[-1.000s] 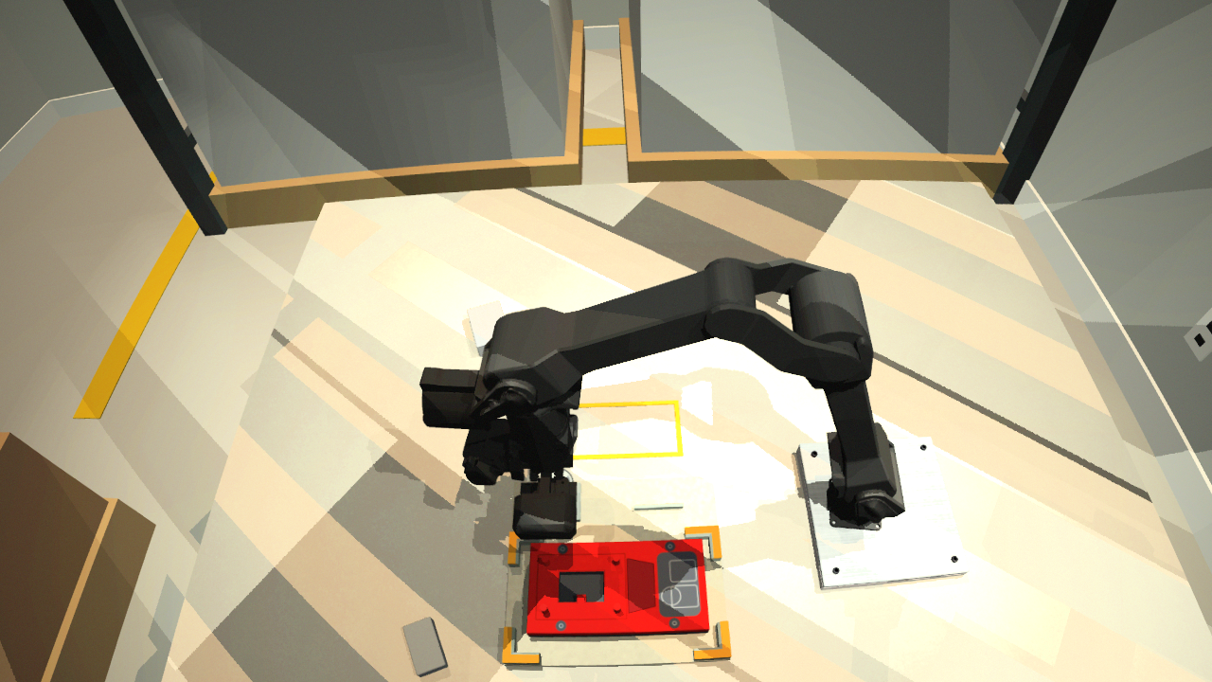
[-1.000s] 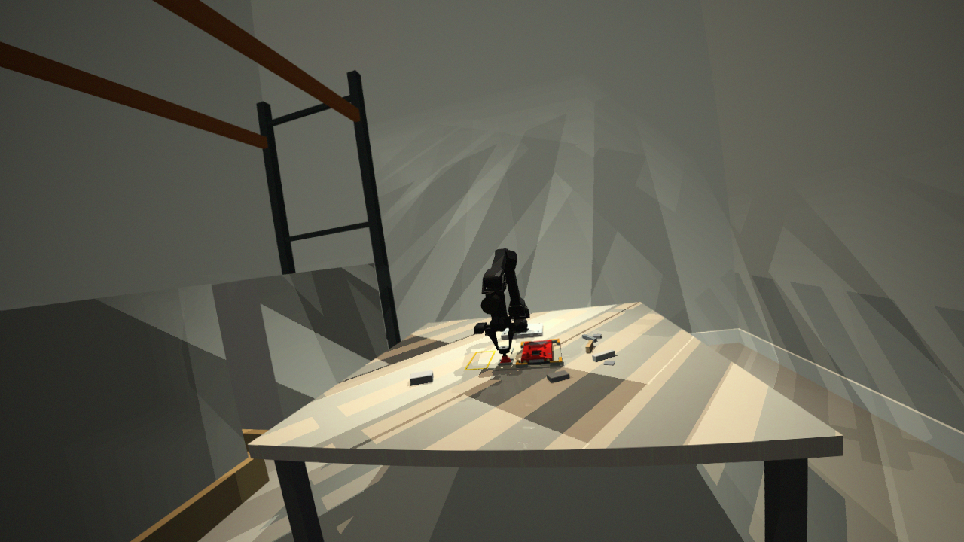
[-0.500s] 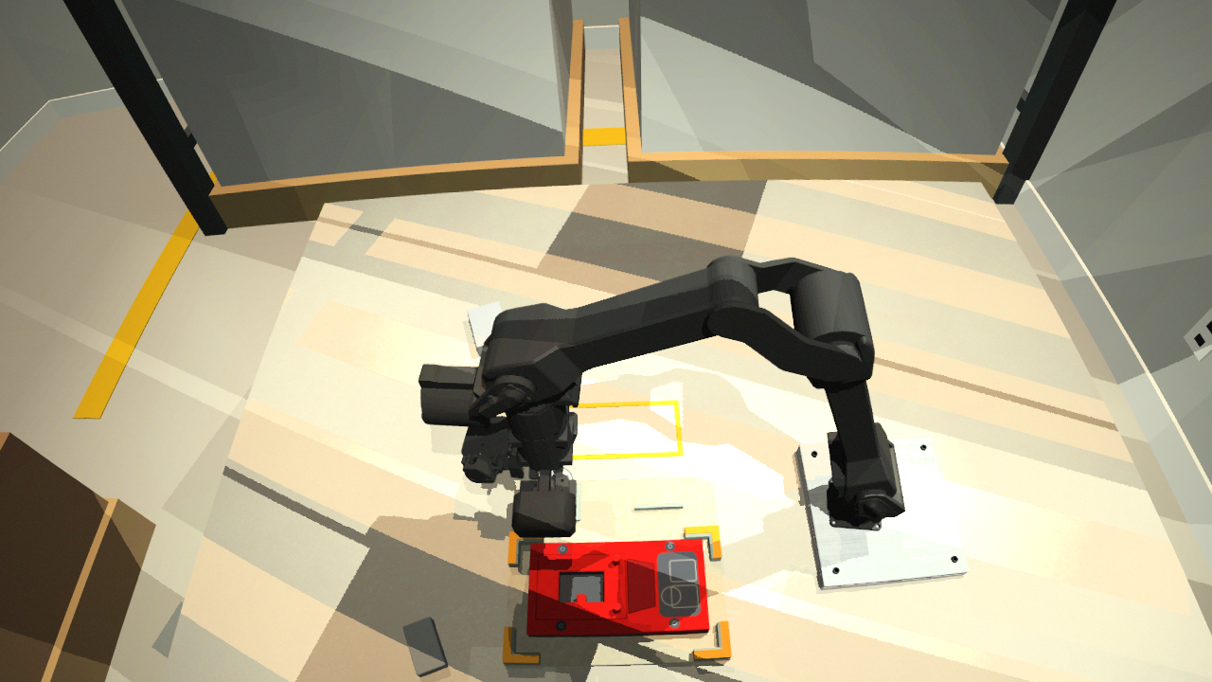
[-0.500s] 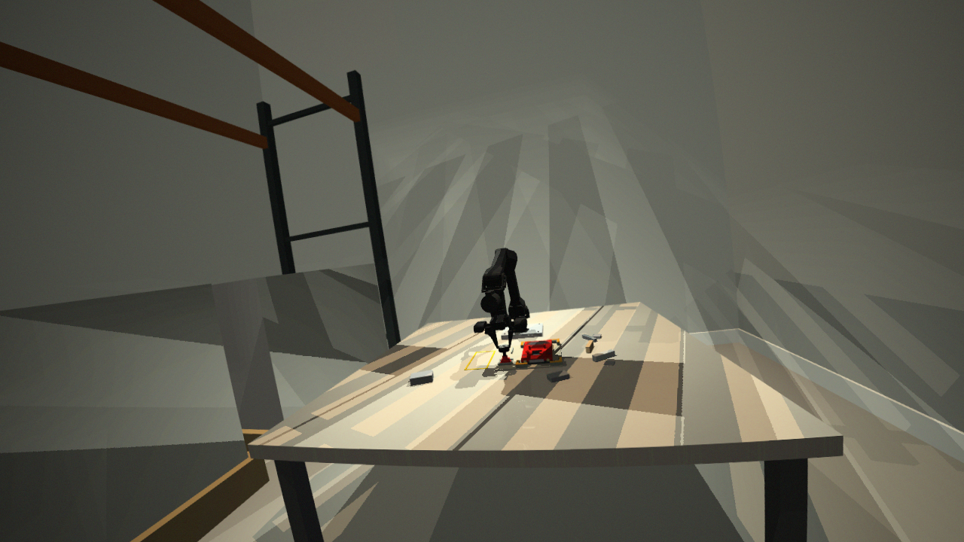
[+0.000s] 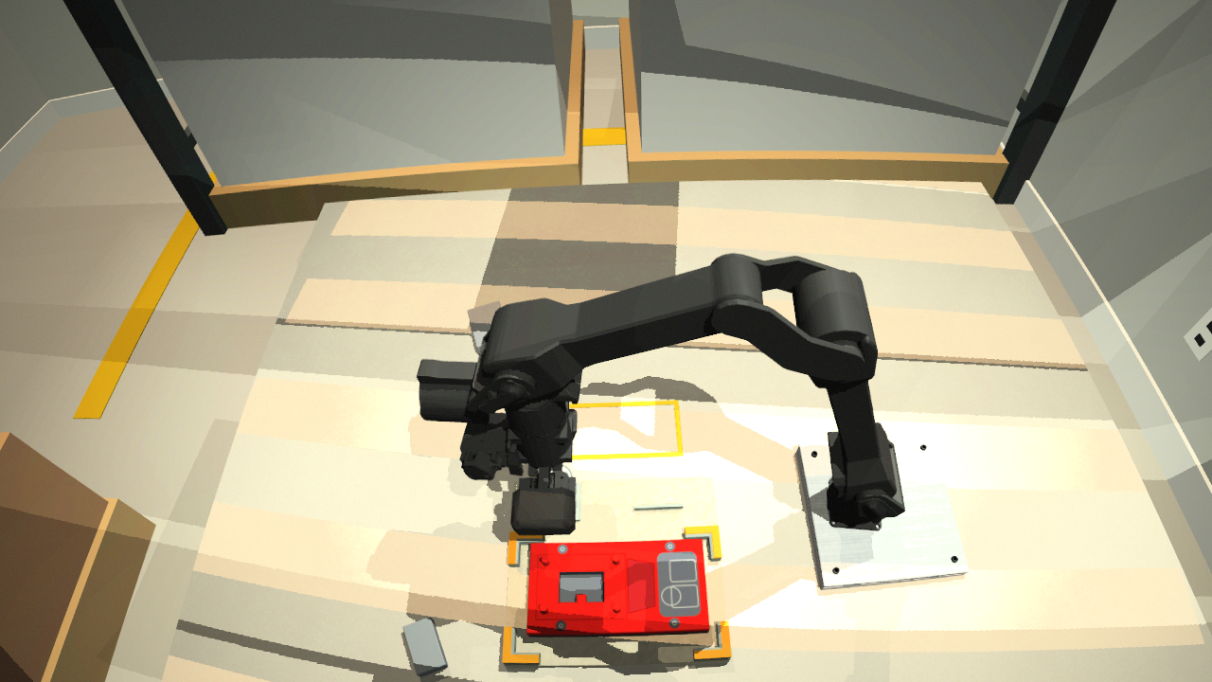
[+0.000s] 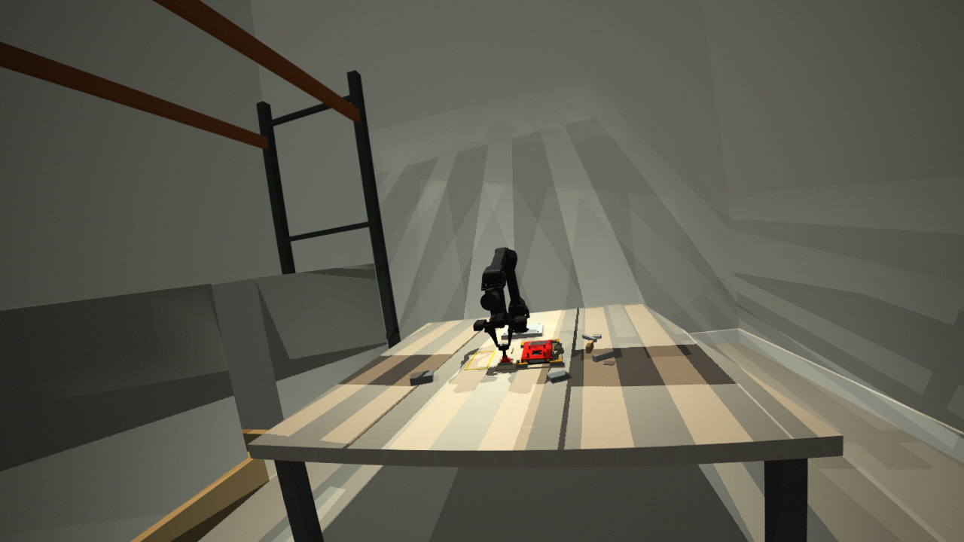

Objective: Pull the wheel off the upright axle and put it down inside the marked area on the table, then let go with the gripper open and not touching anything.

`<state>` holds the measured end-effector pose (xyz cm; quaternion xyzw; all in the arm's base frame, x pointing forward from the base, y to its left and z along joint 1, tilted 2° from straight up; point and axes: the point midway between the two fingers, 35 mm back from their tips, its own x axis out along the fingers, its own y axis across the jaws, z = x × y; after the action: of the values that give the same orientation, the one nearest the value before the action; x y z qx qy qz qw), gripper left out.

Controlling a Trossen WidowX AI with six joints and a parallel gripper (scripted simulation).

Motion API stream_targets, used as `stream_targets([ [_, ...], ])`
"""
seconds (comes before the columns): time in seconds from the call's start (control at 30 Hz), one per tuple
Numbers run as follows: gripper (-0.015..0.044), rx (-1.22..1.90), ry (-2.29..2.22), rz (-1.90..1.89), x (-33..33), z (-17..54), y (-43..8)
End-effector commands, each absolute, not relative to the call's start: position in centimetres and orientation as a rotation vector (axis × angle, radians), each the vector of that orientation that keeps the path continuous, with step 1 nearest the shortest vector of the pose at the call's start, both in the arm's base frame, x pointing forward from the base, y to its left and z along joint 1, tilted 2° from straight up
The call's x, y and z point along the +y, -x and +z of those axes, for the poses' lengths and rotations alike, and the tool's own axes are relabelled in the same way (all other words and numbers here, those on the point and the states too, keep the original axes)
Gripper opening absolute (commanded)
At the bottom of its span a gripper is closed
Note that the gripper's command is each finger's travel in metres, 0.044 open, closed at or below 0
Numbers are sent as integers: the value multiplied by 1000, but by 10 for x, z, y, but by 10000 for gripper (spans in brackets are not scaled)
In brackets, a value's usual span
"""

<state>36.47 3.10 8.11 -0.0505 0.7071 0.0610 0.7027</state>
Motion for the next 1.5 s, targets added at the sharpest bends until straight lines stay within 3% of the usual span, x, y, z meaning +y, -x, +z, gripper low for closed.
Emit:
stream_targets([
  [0.0, 0, 1560, 115, 142, 31, 87, -365],
  [1.13, 0, 1571, 113, 137, 29, 118, -364],
  [1.47, 0, 1567, 117, 136, -27, 122, -349],
])
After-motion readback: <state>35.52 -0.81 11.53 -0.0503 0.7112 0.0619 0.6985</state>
